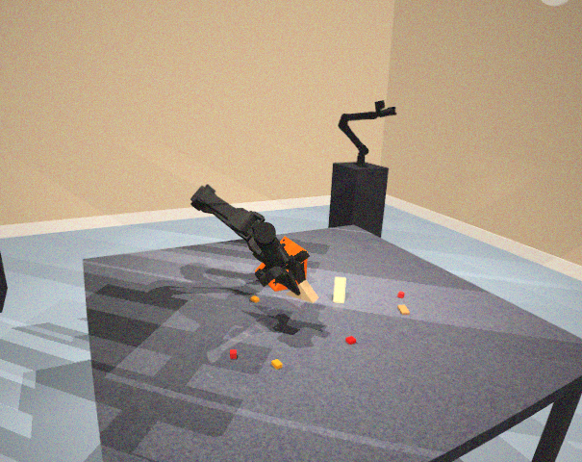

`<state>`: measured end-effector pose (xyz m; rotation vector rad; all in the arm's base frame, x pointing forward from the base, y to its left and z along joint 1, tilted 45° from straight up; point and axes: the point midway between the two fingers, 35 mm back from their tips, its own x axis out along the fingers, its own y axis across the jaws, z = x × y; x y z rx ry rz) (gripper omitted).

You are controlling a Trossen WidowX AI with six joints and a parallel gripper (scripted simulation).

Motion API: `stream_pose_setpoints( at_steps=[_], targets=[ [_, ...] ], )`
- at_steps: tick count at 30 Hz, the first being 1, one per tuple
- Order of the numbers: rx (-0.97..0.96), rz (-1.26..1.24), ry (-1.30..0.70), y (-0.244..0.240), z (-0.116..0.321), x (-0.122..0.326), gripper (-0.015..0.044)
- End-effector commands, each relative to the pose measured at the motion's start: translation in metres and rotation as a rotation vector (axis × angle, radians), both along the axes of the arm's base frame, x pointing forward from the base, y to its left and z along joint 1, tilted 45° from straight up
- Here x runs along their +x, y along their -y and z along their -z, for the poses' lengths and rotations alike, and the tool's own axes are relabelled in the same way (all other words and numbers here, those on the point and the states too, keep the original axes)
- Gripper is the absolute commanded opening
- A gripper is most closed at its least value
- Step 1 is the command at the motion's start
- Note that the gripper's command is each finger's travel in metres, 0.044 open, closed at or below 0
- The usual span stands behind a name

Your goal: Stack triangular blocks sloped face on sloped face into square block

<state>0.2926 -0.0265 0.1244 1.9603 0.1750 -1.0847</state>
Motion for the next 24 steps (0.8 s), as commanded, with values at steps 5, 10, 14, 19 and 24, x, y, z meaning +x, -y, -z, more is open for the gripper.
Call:
stream_pose_setpoints(
  at_steps=[5,10,14,19,24],
  targets=[
    [-0.071,-0.076,-0.049,-0.0002,0.0009,0.0003,0.0000],
    [-0.170,-0.186,-0.120,-0.0004,0.0021,0.0008,0.0000],
    [-0.243,-0.284,-0.179,-0.0023,0.0040,0.0012,0.0000],
    [-0.334,-0.406,-0.252,-0.0044,0.0061,0.0015,0.0000],
    [-0.424,-0.525,-0.324,-0.0048,0.0072,0.0019,0.0000]
  ],
)
